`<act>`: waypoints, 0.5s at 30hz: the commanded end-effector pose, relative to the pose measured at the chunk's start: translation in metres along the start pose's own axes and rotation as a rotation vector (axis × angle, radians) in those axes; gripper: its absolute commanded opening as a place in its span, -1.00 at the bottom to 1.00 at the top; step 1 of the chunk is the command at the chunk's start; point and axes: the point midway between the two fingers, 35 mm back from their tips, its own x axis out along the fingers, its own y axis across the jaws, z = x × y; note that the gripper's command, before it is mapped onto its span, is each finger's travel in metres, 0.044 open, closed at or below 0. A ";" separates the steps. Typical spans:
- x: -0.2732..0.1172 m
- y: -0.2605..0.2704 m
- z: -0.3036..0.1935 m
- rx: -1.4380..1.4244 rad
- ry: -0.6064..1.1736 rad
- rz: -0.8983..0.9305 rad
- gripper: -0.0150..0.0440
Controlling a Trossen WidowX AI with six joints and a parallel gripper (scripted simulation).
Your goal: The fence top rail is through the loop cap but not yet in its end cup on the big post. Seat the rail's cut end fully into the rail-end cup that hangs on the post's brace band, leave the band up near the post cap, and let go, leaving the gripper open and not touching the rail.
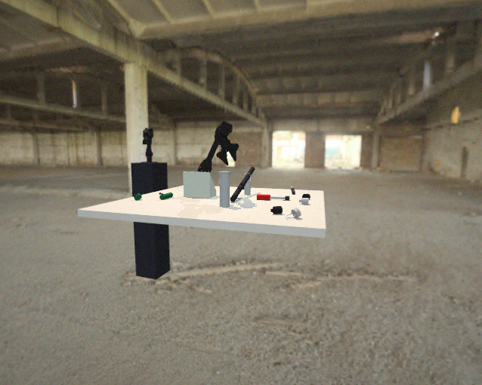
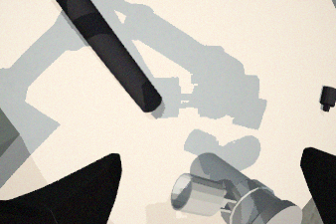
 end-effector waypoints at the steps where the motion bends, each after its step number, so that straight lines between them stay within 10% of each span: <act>1: 0.014 -0.011 -0.066 -0.638 -0.061 0.130 1.00; 15: 0.021 -0.012 -0.093 -0.954 -0.129 0.162 1.00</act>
